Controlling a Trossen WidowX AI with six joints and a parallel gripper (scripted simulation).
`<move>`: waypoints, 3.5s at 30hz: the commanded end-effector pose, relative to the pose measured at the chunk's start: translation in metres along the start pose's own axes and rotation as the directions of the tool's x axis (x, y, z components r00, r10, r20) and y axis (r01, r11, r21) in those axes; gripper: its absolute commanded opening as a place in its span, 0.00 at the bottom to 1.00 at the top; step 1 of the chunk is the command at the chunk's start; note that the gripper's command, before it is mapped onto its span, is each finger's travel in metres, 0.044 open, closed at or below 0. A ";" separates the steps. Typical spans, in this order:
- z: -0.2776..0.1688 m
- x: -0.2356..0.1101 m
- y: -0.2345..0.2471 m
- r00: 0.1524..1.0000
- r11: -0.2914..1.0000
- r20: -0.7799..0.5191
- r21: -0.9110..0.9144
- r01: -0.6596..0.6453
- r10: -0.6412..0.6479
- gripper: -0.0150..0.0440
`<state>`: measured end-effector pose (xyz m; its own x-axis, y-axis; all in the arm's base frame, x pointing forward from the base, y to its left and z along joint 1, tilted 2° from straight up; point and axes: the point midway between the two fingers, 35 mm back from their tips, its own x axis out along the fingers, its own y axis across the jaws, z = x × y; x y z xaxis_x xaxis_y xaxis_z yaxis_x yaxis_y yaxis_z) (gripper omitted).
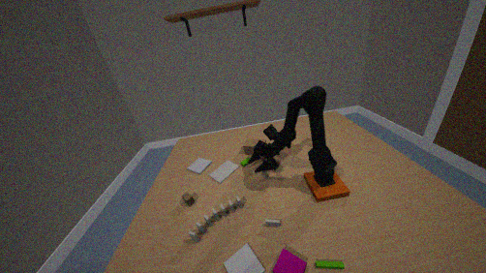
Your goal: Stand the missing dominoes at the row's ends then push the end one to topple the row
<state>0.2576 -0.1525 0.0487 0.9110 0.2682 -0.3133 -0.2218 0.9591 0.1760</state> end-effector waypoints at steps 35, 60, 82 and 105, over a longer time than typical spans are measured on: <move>0.052 -0.035 0.053 0.361 0.981 -0.917 -0.193 -0.031 -0.169 1.00; -0.013 -0.009 0.041 0.361 0.981 -0.917 -0.193 -0.032 -0.169 1.00; -0.022 -0.006 0.040 0.361 0.981 -0.917 -0.193 -0.032 -0.169 0.44; 0.105 -0.055 0.063 0.363 0.981 -0.917 -0.191 -0.035 -0.165 0.44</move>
<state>0.2350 -0.1176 0.1478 0.0382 0.0278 -0.9989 -0.3141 0.9493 0.0144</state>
